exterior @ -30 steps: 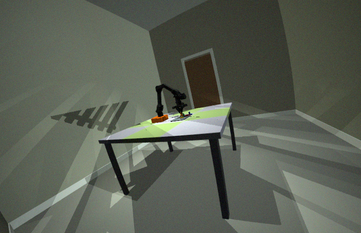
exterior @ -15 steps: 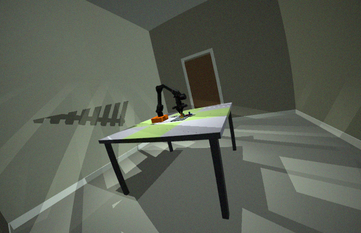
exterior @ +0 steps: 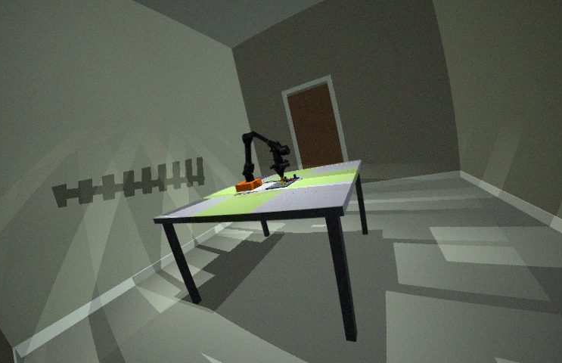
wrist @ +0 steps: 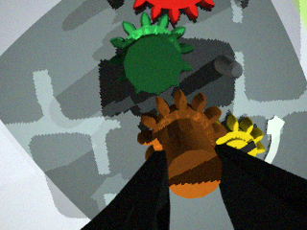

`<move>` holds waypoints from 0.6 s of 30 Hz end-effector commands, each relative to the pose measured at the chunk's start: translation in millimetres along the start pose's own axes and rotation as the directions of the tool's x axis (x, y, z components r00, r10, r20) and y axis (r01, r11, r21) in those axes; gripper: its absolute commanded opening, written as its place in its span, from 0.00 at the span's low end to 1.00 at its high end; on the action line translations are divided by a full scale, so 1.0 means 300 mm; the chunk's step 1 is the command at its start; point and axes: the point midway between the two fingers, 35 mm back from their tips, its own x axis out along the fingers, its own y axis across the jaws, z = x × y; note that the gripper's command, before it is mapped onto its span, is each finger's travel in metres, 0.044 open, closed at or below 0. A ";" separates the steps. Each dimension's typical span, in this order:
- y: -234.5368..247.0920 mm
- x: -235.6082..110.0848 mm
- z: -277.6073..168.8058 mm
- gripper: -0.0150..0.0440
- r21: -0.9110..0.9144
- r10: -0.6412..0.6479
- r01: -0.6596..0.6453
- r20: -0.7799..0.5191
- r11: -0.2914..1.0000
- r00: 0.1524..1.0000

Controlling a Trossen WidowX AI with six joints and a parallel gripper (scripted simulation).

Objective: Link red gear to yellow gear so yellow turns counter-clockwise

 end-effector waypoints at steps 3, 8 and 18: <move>-0.003 0.006 0.004 0.25 -0.033 -0.001 0.001 0.000 0.999 1.000; 0.002 0.027 0.004 0.25 -0.155 -0.001 0.001 0.000 0.988 1.000; 0.000 0.032 -0.001 0.25 -0.408 -0.001 0.001 0.000 0.913 1.000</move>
